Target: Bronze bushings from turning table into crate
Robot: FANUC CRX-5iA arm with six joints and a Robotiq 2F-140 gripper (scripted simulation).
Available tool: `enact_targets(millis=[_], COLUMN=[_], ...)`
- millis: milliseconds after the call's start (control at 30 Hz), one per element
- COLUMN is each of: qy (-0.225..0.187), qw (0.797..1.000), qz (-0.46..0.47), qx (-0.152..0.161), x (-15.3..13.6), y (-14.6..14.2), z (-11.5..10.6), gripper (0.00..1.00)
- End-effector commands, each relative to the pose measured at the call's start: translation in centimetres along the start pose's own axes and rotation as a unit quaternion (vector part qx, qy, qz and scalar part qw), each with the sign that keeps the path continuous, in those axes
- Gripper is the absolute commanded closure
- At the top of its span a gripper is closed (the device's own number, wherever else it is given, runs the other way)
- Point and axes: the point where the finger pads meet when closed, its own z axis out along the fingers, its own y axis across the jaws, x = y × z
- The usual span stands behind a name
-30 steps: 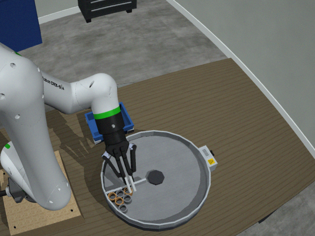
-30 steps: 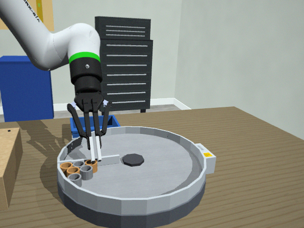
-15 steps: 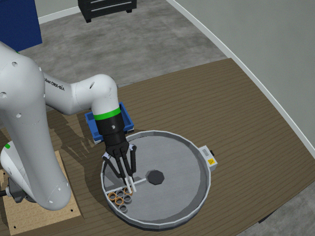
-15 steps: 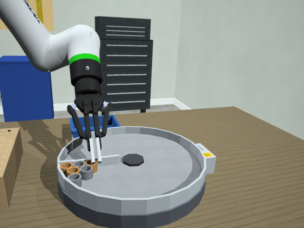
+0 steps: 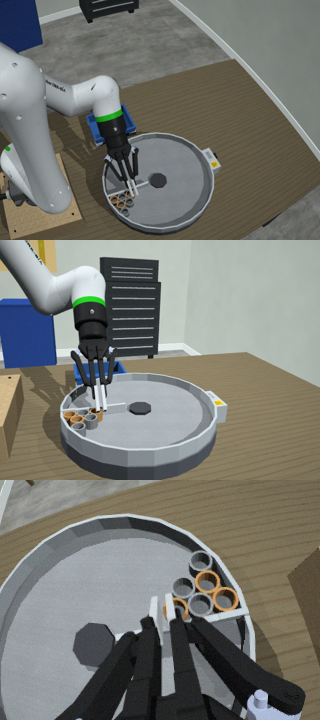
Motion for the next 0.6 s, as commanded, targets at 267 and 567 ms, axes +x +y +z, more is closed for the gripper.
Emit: enact_targets(millis=[267,567], qy=[0.000,0.000], qw=[1.000,1.000], qz=[0.000,0.000], qx=[0.000,0.000], x=[0.01,0.01], y=[-0.01,-0.01], z=[-0.01,-0.01], gripper=[1.00,1.00])
